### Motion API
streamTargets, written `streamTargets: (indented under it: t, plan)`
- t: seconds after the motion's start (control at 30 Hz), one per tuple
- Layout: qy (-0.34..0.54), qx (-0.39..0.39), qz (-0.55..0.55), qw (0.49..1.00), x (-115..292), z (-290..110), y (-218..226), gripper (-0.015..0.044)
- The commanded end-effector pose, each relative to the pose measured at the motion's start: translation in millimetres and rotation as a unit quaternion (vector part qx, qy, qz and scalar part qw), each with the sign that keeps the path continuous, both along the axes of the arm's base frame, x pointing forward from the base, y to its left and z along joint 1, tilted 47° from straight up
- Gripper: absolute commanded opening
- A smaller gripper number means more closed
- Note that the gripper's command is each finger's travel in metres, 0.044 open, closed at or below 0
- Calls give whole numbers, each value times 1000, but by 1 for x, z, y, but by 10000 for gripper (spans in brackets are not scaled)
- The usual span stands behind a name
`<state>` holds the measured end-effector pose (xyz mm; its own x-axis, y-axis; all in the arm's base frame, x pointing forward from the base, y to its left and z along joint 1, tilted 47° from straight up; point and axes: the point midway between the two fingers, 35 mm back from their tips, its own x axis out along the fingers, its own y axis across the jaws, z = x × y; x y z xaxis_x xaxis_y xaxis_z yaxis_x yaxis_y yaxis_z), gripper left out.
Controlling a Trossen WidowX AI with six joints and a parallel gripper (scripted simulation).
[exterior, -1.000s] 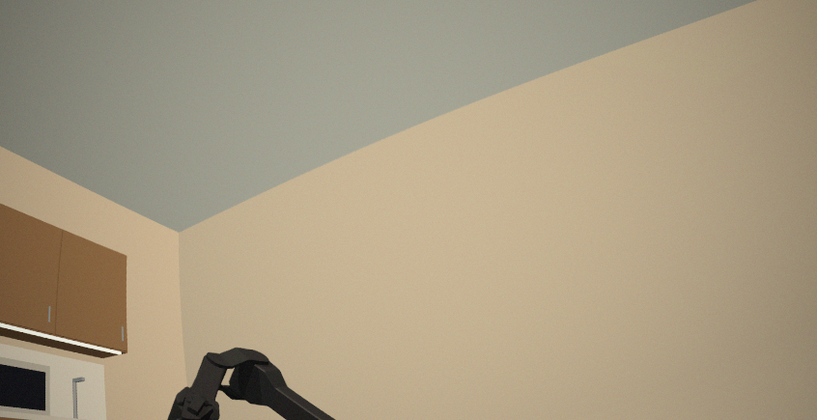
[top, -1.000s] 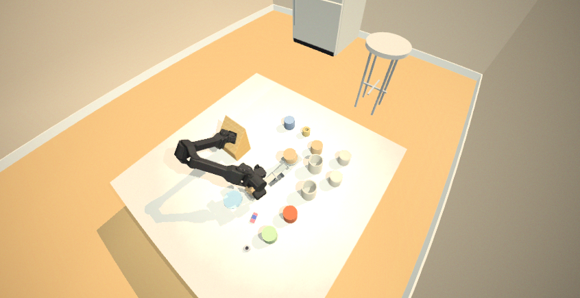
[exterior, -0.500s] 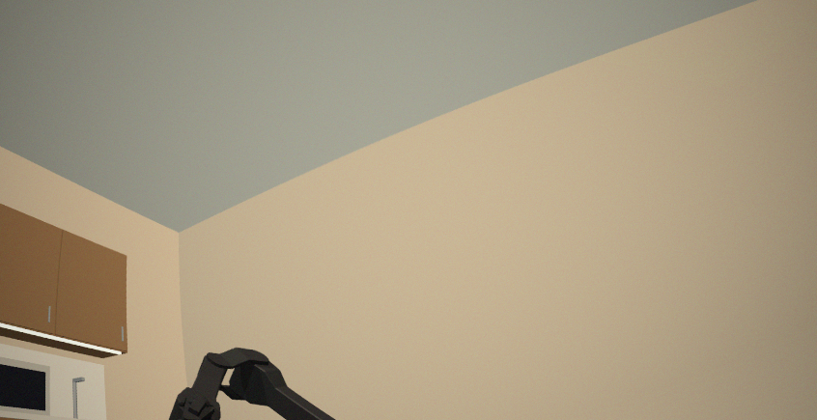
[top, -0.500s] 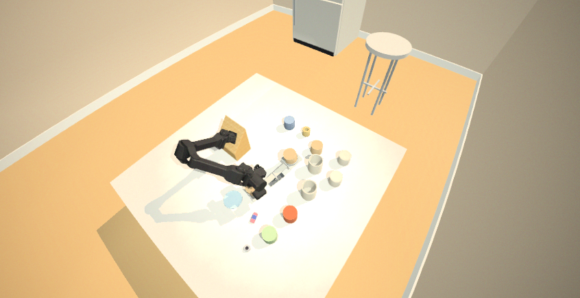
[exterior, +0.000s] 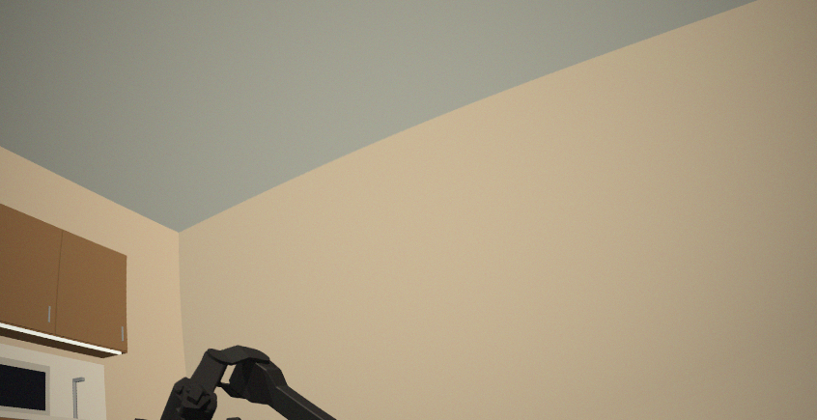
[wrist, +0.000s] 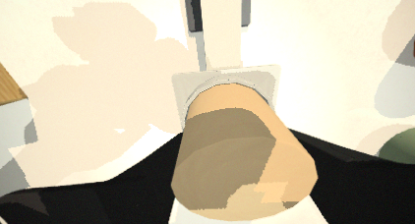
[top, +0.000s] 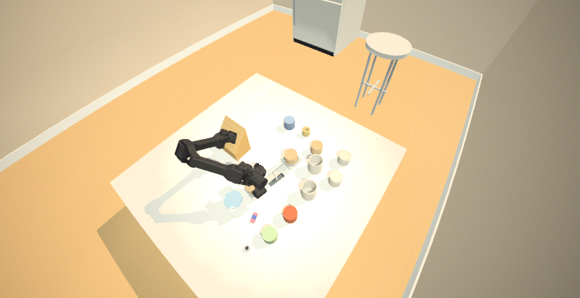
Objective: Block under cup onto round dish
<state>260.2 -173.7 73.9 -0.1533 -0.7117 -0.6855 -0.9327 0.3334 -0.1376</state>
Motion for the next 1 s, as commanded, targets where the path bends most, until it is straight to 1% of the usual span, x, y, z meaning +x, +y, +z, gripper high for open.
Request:
streamTargets:
  t: [0.0, 0.97]
  plan:
    - [-6, 1, 2, 1000, 5, 4, 4, 0]
    - [-6, 5, 2, 1000, 14, 27, 30, 0]
